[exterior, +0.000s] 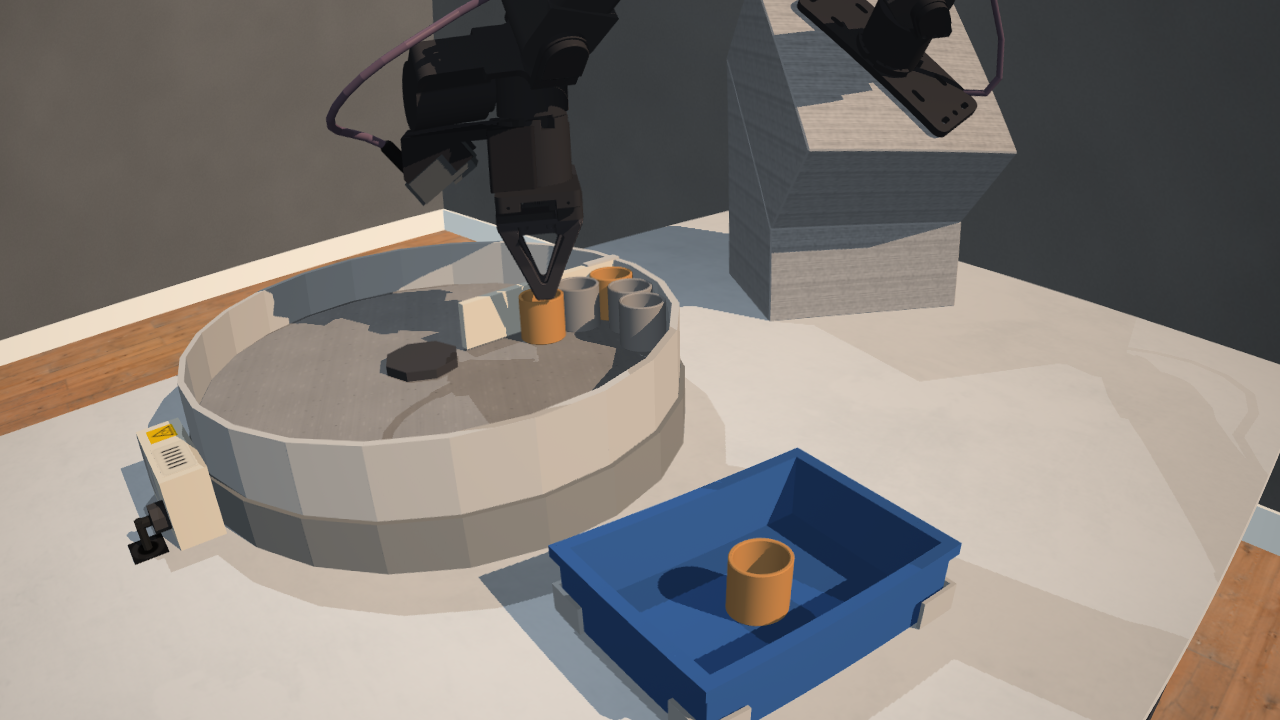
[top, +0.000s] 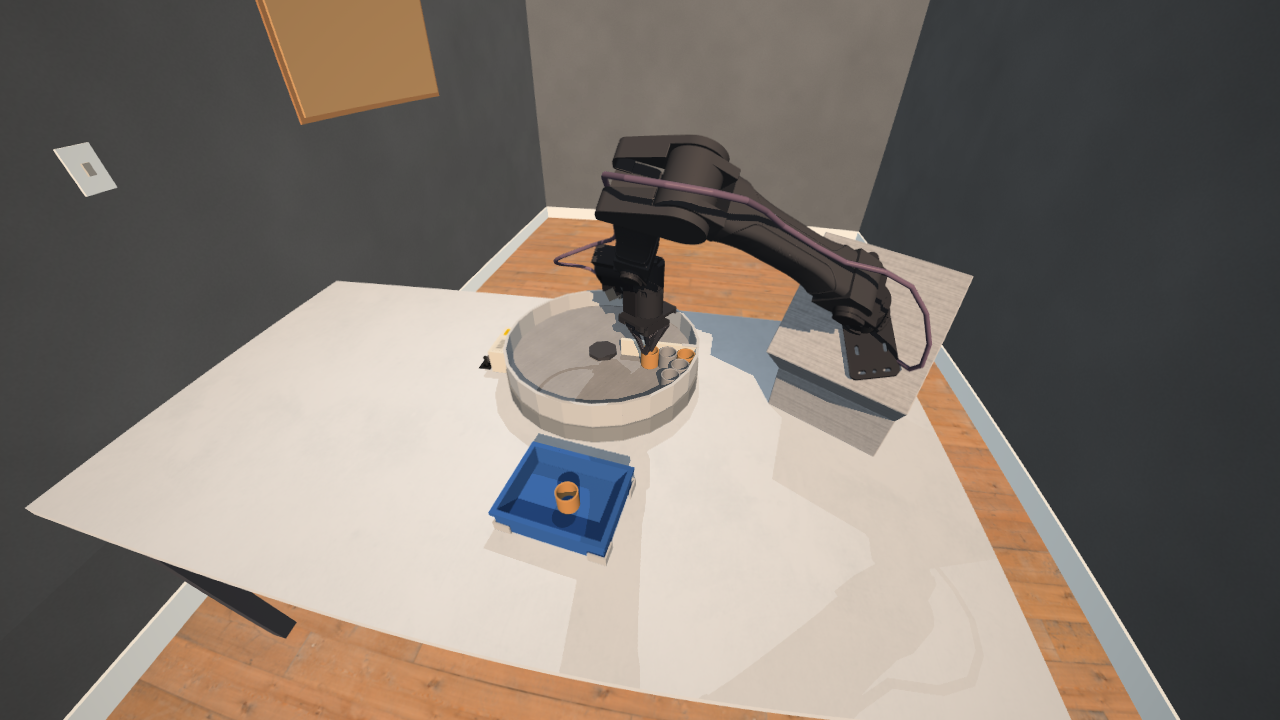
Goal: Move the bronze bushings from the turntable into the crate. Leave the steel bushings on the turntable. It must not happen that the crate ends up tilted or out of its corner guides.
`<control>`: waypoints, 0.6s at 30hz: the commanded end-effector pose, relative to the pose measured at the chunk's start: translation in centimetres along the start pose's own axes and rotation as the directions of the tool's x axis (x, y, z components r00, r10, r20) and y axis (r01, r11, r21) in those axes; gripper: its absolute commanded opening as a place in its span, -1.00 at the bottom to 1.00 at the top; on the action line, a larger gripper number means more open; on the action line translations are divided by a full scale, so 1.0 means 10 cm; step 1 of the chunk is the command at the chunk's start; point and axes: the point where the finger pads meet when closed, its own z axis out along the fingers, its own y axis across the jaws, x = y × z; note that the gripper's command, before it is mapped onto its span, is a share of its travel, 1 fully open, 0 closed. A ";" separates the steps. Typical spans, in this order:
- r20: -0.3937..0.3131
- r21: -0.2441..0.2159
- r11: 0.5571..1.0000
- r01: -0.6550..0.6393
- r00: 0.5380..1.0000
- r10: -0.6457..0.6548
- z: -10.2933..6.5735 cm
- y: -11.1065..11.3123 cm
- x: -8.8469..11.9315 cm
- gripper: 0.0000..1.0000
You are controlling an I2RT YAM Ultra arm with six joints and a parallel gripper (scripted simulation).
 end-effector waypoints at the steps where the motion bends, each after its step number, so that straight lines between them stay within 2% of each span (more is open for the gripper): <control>1: 0.070 -0.010 0.999 0.034 0.997 -0.033 -0.16 0.11 -0.23 -0.70; 18: 0.034 -0.001 1.000 0.006 0.999 -0.006 -0.10 0.02 -0.18 -0.70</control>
